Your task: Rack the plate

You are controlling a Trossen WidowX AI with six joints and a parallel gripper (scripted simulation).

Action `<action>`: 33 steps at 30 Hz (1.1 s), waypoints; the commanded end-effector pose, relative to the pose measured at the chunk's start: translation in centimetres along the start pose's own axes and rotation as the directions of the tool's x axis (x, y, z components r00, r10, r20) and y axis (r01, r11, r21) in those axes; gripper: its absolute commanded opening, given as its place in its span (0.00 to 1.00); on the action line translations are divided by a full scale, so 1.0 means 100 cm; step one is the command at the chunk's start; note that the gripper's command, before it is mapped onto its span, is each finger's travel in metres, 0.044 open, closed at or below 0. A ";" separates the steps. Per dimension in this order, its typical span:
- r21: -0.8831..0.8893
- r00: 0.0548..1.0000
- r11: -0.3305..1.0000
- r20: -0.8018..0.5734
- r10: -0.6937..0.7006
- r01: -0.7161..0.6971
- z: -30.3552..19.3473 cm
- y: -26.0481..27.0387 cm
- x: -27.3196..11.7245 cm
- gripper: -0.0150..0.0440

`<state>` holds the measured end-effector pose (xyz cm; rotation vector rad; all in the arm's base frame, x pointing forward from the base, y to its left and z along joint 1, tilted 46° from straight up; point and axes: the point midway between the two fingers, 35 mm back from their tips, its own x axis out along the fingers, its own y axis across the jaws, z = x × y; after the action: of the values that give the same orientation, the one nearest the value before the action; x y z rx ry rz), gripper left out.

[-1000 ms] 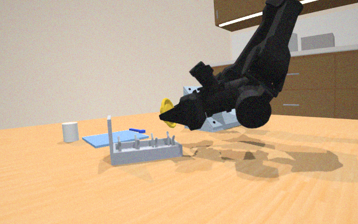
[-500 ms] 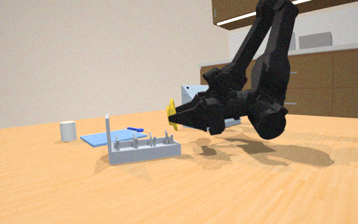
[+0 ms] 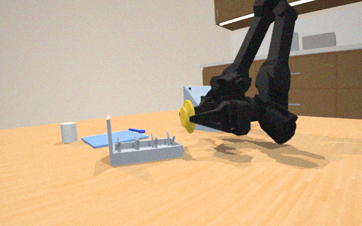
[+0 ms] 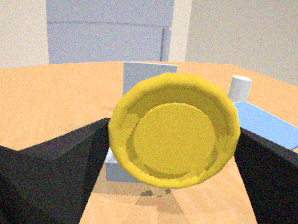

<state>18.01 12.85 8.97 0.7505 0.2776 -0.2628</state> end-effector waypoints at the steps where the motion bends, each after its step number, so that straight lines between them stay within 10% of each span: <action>1: 0.020 0.997 0.997 0.027 0.070 -0.070 0.002 0.000 -0.007 0.25; 33: 0.029 0.997 0.996 0.026 0.079 -0.080 0.003 0.008 0.018 0.25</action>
<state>19.71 13.25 9.41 0.7960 0.2170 -0.1967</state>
